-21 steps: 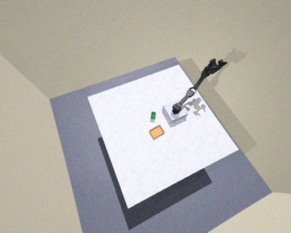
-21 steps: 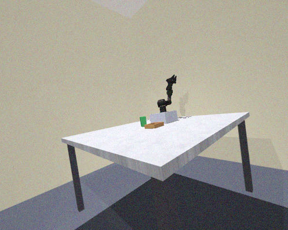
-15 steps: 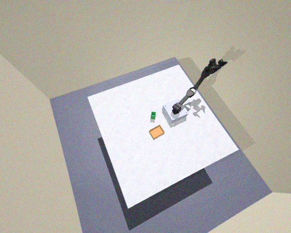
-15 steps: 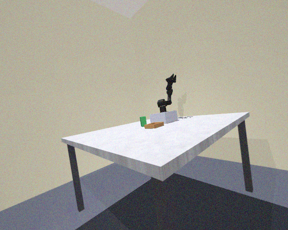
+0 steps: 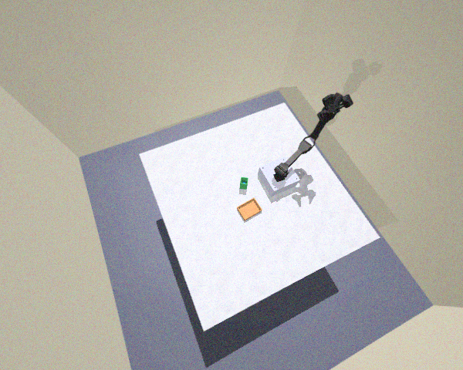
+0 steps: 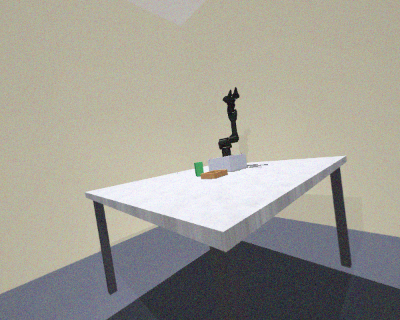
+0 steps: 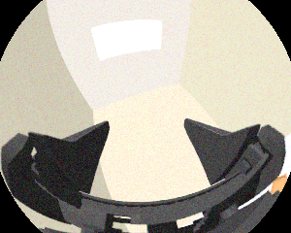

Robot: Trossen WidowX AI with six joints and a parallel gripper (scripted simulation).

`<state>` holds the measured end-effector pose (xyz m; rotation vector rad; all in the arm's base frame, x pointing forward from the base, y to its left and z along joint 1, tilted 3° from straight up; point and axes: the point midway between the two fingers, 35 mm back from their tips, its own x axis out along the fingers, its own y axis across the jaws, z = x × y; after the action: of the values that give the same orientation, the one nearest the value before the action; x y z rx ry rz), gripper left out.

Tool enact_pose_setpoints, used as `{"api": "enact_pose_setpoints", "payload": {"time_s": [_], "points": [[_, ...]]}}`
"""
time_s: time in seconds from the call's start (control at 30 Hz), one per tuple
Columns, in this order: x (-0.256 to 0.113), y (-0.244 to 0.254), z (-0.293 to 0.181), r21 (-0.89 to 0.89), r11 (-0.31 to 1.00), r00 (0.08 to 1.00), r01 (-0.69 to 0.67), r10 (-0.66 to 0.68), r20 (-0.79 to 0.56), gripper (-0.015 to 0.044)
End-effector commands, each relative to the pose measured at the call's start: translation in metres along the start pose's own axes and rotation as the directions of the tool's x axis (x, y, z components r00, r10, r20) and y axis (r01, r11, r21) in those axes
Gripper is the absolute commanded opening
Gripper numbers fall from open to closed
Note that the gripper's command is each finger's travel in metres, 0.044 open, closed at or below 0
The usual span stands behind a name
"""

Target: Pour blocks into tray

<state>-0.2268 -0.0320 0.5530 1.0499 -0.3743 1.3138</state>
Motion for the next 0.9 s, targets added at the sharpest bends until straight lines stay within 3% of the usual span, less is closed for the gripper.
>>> {"api": "enact_pose_setpoints", "payload": {"time_s": [0.0,0.43,0.87], "points": [[0.024,-0.040,0.005,-0.008,0.994,0.993,0.112,-0.111,0.031,0.0440],[0.068,-0.194,0.010,-0.032,0.862,0.860,0.506,-0.500,0.102,0.0440],[0.055,-0.348,-0.001,-0.117,0.574,0.586,0.810,-0.800,0.131,0.0440]]}}
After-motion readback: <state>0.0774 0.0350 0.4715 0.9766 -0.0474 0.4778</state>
